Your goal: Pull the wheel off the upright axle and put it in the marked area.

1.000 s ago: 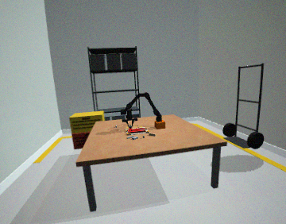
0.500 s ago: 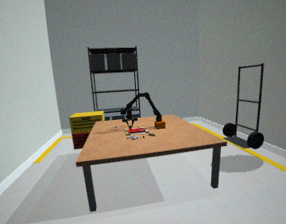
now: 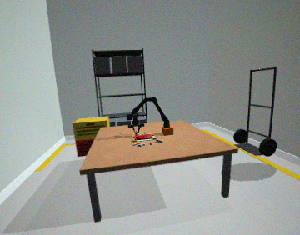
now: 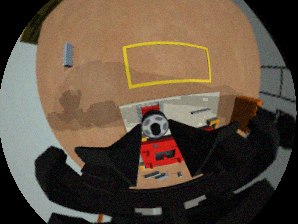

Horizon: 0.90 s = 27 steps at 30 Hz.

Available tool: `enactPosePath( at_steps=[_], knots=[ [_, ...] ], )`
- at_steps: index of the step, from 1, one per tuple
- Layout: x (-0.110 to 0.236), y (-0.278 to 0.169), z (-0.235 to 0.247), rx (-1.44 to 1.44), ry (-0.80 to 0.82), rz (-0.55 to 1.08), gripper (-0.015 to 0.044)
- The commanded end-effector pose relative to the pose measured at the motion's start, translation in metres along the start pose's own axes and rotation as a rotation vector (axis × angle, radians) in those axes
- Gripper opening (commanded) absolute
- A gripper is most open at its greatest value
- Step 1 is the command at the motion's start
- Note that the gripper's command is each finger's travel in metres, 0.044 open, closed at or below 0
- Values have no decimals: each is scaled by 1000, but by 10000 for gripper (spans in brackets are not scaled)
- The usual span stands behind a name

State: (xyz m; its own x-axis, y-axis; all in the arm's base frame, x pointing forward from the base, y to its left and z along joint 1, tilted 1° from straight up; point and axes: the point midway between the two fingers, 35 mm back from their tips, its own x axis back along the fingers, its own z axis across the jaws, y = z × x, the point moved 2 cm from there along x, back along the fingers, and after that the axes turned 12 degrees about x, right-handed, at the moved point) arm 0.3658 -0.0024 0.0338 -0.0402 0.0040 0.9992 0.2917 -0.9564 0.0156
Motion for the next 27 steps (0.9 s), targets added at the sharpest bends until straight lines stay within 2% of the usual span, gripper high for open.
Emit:
enactPosePath(
  at_steps=[1, 27],
  knots=[
    [4, 0, -1, -1, -2, 1, 0],
    [13, 0, -1, -1, 1, 1, 0]
  ],
)
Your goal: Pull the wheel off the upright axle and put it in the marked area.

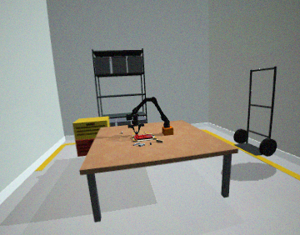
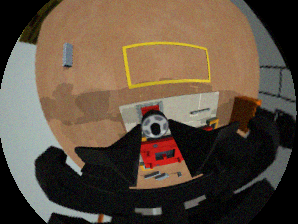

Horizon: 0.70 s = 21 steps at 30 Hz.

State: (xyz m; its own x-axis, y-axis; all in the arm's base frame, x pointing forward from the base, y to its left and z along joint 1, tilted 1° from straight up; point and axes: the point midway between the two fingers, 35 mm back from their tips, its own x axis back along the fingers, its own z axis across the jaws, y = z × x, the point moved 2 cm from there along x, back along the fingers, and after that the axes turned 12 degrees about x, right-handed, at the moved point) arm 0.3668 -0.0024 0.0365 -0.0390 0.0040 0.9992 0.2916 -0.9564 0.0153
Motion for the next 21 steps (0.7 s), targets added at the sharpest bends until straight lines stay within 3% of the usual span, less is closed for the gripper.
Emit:
enactPosePath(
  at_steps=[1, 21],
  knots=[
    [10, -1, -2, -1, 3, 1, 0],
    [17, 0, -2, -2, 5, 1, 0]
  ],
)
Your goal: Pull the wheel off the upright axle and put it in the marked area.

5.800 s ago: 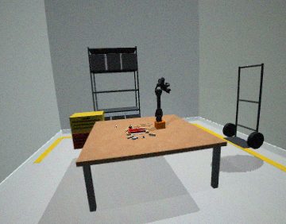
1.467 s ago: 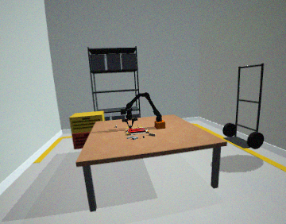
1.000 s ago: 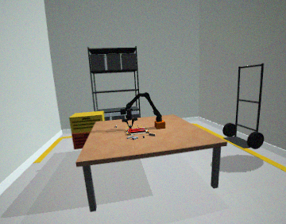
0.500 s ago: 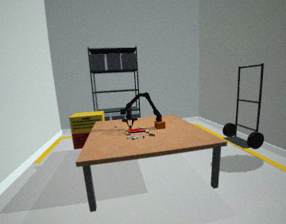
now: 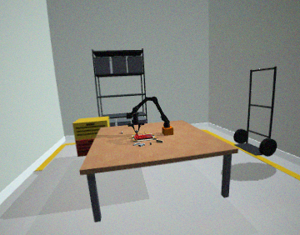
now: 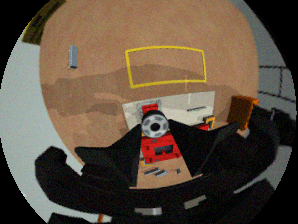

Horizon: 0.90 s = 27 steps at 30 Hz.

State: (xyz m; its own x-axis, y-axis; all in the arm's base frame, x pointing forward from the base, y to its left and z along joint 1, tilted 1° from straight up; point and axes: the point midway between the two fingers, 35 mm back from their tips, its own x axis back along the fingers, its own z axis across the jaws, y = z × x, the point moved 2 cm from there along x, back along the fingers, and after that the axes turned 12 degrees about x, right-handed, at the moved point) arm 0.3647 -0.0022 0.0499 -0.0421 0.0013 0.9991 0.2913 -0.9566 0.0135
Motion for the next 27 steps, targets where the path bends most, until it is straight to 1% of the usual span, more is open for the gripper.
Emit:
enactPosePath(
  at_steps=[1, 27],
  knots=[
    [4, 0, 0, -1, 1, -1, 0],
    [12, 0, 0, -2, 4, -1, 0]
  ],
)
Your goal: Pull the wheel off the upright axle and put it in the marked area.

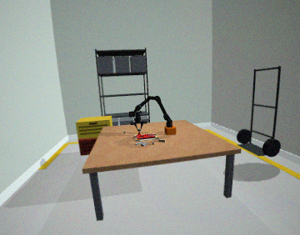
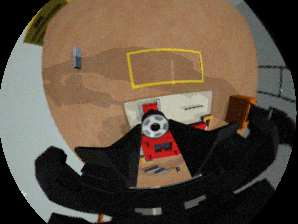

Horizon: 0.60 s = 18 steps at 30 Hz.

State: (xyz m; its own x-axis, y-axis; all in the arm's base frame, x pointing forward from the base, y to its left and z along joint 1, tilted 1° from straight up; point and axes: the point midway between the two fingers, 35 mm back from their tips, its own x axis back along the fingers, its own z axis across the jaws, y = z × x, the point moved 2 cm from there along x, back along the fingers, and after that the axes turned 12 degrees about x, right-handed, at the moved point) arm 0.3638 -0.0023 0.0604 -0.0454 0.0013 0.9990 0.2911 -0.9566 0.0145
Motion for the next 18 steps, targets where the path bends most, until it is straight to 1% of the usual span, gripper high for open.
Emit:
enactPosePath(
  at_steps=[1, 11, 18],
  knots=[
    [2, 0, 0, -2, 1, 0, 0],
    [7, 0, 0, -2, 2, 0, 0],
    [39, -1, -2, -2, 2, 0, 0]
  ],
)
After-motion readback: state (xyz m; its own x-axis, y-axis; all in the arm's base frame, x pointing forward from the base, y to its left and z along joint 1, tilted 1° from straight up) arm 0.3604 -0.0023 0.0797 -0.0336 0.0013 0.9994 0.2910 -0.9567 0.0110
